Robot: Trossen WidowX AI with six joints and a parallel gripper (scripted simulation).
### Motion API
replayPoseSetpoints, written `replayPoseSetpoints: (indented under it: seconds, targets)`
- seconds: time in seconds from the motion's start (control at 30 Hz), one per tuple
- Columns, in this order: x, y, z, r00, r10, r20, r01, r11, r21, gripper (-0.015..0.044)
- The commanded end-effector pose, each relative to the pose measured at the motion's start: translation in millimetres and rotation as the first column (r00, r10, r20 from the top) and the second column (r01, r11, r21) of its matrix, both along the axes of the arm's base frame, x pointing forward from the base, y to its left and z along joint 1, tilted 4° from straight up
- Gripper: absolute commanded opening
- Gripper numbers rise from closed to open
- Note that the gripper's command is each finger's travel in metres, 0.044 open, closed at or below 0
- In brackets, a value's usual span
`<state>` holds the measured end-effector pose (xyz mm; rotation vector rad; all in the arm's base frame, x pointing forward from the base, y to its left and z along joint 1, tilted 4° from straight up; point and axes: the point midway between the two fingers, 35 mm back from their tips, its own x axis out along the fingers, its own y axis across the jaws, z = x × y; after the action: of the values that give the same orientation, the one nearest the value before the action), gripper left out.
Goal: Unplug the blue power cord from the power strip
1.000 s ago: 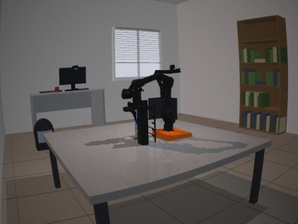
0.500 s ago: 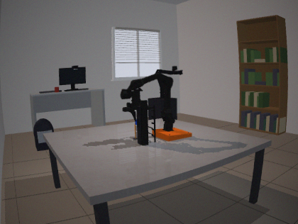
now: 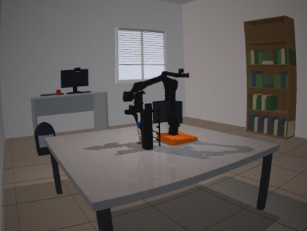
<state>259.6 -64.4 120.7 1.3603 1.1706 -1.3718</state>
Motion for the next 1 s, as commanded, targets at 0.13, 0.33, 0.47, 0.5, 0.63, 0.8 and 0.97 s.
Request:
replayPoseSetpoints:
  seconds: [0.13, 0.33, 0.47, 0.5, 0.63, 0.8, 0.97]
  targets:
    - [0, 0, 0, 1.0, -0.015, -0.002, 0.015, 1.0, -0.003, 0.0131]
    - [0, 0, 0, 1.0, -0.015, -0.002, 0.015, 1.0, -0.003, 0.0289]
    - [-1, -6, 1, 1.0, -0.015, -0.002, 0.015, 1.0, -0.003, 0.0394]
    - [-1, -11, 2, 1.0, -0.015, -0.002, 0.015, 1.0, -0.004, 0.042]
    - [-8, -44, 8, 1.0, -0.015, -0.002, 0.015, 1.0, -0.006, 0.044]
    - [-12, -59, 10, 1.0, -0.015, -0.003, 0.015, 1.0, -0.007, 0.044]
    - [-12, -59, 10, 1.0, -0.015, -0.003, 0.015, 1.0, -0.007, 0.044]
